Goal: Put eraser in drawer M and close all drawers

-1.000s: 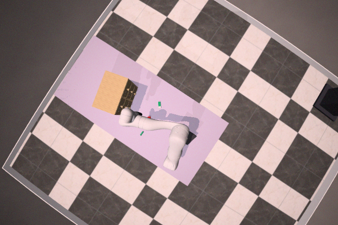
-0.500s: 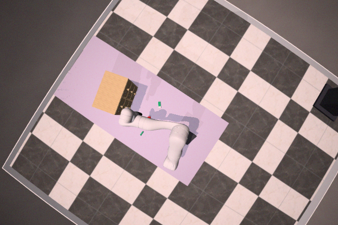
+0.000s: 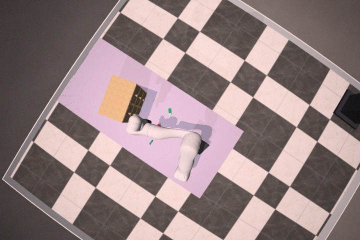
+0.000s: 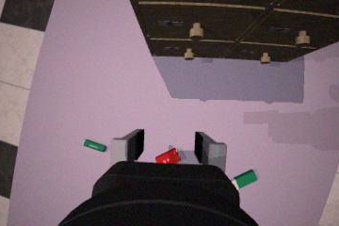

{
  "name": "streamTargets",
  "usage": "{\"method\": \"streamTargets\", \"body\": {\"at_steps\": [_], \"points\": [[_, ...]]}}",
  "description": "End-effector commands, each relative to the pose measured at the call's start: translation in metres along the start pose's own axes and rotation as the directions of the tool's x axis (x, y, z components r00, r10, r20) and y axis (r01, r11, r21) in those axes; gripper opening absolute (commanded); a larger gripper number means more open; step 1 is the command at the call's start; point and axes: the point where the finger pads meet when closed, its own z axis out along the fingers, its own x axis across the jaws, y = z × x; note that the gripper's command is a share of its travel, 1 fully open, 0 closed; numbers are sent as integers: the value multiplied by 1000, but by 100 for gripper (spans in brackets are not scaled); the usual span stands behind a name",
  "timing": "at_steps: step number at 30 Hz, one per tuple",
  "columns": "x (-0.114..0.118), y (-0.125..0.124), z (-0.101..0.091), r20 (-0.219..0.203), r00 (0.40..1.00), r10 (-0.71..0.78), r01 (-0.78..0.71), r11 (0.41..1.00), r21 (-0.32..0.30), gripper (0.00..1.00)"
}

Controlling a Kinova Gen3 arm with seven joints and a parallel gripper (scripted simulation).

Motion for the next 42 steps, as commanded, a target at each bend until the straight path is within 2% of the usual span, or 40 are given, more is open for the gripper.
{"method": "streamTargets", "body": {"at_steps": [1, 5, 13, 15, 19, 23, 28, 42], "points": [[-1, -1, -1, 3, 1000, -5, 5, 1000, -4, 100], [15, -3, -6, -2, 1000, -8, 8, 1000, 0, 100], [80, -4, -16, -2, 1000, -8, 8, 1000, 0, 100], [80, -4, -16, -2, 1000, -8, 8, 1000, 0, 100], [112, -4, -21, -2, 1000, -7, 7, 1000, -1, 100], [134, -4, -24, -2, 1000, -7, 7, 1000, -1, 100], [144, -5, -26, -2, 1000, -7, 7, 1000, -1, 100], [142, -4, -22, 4, 1000, -6, 6, 1000, 14, 100]]}}
